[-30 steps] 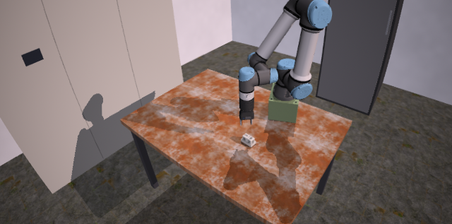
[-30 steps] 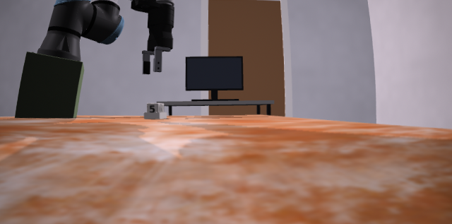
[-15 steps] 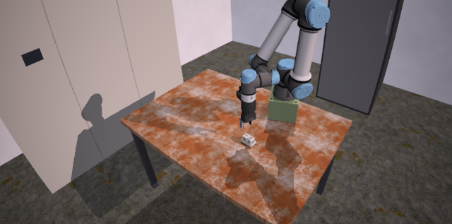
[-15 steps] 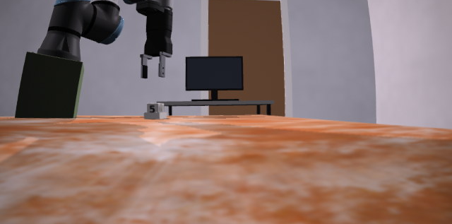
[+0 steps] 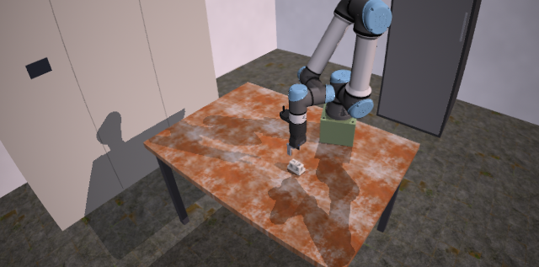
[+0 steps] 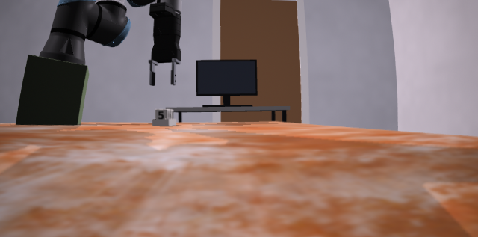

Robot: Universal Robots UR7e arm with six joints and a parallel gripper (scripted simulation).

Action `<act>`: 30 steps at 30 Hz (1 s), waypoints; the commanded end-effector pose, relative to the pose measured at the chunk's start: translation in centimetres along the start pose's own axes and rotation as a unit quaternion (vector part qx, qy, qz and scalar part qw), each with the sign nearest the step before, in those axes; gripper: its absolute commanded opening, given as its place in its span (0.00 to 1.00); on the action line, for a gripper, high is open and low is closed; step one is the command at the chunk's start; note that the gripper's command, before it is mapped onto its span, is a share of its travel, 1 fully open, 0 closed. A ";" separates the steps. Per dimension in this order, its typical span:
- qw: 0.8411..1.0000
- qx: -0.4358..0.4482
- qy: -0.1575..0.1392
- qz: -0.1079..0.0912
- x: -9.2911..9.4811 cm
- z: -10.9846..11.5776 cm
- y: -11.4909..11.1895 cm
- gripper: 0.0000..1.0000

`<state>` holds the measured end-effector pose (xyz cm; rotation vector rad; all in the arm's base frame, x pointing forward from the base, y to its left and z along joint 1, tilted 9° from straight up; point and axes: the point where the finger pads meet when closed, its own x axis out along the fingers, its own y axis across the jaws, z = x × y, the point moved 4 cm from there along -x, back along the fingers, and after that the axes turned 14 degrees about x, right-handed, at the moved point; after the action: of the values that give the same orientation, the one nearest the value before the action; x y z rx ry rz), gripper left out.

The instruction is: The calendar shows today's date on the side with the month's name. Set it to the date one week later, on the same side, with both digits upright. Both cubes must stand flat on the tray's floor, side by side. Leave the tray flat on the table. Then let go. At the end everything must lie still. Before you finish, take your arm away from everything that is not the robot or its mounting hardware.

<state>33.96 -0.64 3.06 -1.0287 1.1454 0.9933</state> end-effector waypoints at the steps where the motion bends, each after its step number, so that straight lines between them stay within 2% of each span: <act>1: 1.000 -0.014 0.000 -0.001 0.0 0.0 0.0 1.00; 3: 1.000 -0.015 0.000 -0.001 0.0 0.1 0.0 1.00; 4: 1.000 -0.015 0.000 -0.001 0.0 0.1 0.0 0.90; 30: 1.000 -0.015 0.000 -0.001 0.0 0.1 0.0 0.90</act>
<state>33.99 -0.59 3.00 -1.0518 1.1339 1.0124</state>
